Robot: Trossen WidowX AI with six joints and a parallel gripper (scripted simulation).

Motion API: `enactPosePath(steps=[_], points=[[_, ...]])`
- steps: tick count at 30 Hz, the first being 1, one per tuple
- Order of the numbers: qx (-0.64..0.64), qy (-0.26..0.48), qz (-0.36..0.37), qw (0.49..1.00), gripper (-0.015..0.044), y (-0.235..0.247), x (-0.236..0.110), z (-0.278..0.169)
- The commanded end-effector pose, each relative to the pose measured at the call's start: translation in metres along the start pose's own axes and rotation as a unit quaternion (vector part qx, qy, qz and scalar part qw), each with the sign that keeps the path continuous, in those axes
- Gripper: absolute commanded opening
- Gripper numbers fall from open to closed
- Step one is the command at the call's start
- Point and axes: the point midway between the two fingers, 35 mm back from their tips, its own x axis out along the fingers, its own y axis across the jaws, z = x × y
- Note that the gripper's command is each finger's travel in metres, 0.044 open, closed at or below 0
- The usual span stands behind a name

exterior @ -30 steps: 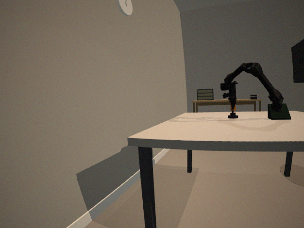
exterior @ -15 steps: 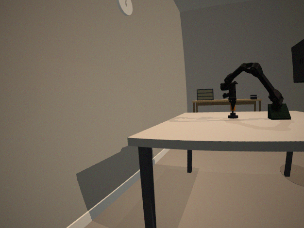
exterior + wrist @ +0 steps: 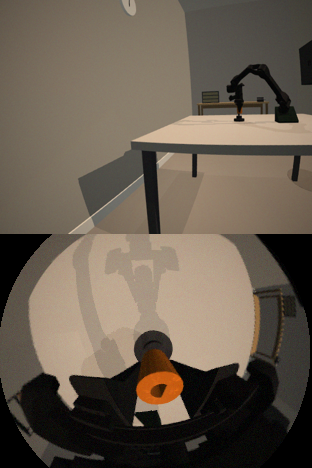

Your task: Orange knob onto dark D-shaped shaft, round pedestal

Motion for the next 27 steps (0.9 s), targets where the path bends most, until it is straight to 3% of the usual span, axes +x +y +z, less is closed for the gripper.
enactPosePath(steps=[1,27], points=[[0.058,-0.002,-0.002,0.998,0.0000,0.0008,-0.0037,-0.0003],[0.079,-0.002,-0.002,0.997,0.0000,-0.0024,0.0019,0.0067]])
